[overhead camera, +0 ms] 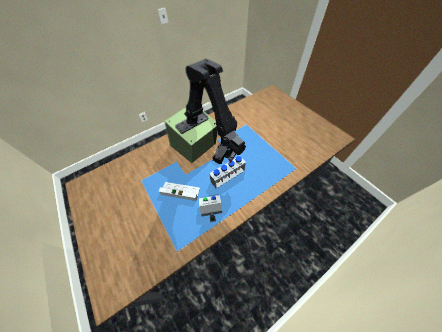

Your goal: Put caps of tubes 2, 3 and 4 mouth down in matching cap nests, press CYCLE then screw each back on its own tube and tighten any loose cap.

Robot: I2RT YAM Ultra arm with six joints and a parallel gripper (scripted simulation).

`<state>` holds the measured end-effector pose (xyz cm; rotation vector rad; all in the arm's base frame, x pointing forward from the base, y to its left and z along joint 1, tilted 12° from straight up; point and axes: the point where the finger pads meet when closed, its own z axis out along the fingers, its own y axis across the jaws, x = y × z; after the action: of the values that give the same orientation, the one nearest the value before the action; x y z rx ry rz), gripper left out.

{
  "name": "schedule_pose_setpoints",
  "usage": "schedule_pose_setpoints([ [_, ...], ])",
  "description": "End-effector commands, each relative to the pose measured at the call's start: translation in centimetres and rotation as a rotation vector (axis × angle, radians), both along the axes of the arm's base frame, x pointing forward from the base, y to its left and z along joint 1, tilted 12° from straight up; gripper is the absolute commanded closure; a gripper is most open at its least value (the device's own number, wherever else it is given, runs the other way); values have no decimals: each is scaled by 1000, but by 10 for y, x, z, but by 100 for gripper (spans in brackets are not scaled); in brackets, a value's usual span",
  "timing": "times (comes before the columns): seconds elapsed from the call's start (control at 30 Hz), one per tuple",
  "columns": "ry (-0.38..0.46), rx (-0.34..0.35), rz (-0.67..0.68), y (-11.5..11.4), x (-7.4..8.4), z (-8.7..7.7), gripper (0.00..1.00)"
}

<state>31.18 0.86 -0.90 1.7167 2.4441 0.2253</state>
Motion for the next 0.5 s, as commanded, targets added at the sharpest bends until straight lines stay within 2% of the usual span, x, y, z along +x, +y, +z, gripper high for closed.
schedule_pose_setpoints([
  [0.0, -6, 42, -263, 9, 9, 6, 51],
  [0.03, -6, 42, -263, 9, 9, 7, 51],
  [0.1, -1, 74, -401, 23, 14, 8, 51],
  [0.13, -1, 77, -421, 23, 14, 8, 51],
  [0.37, -1, 77, -421, 23, 14, 8, 51],
  [0.47, -1, 77, -421, 23, 16, -1, 51],
])
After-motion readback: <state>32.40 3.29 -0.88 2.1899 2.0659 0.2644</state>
